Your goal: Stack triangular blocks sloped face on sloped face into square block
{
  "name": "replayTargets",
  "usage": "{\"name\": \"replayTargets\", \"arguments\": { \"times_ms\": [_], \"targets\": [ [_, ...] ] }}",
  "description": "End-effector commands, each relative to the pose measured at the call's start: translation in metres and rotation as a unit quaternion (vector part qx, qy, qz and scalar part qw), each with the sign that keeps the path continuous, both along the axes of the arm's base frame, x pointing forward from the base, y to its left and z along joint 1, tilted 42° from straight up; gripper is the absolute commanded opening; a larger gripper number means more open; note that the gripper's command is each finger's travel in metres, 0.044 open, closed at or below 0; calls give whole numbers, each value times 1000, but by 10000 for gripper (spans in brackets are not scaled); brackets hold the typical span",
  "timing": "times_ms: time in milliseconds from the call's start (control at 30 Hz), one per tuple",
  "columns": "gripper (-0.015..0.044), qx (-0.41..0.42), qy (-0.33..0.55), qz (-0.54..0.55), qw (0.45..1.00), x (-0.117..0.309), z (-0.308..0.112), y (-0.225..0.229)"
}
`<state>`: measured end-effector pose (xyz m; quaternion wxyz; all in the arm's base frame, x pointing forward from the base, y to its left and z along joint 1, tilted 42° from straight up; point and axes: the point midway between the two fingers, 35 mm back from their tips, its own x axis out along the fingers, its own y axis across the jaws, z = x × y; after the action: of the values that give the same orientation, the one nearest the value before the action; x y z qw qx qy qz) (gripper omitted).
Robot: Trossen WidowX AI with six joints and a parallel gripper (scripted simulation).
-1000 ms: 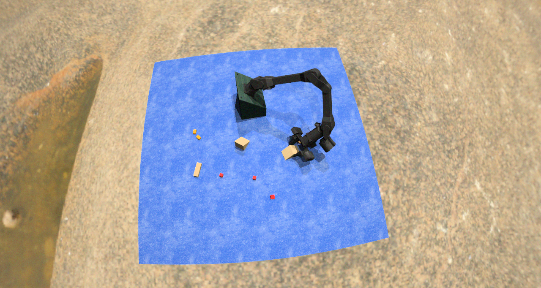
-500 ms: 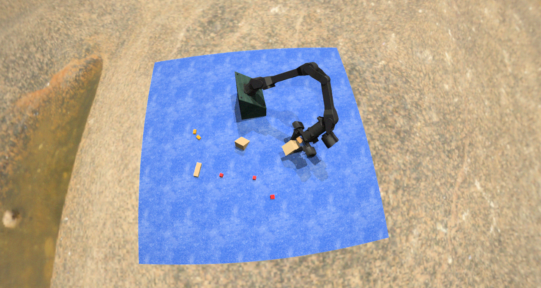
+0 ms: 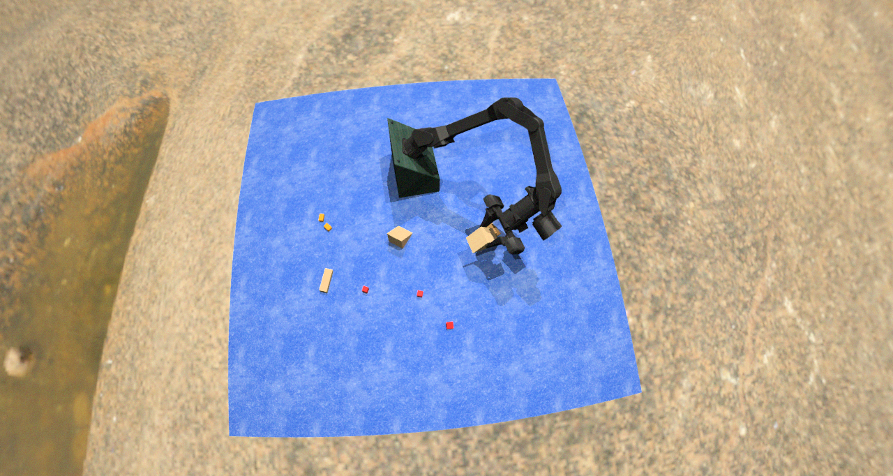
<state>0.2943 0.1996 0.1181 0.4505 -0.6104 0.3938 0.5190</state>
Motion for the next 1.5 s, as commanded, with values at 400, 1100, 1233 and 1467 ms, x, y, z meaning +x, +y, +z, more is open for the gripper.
{"name": "replayTargets", "arguments": {
  "times_ms": [400, 1100, 1233, 1467],
  "targets": [
    [0, 70, 43, -179, 980, 0, -8, -4],
    [0, 162, 145, -484, 847, 1, -17, -9],
    [0, 173, 166, -536, 809, 1, -18, -9],
    [0, 187, 205, -620, 734, 2, -18, -11]
  ]
}}
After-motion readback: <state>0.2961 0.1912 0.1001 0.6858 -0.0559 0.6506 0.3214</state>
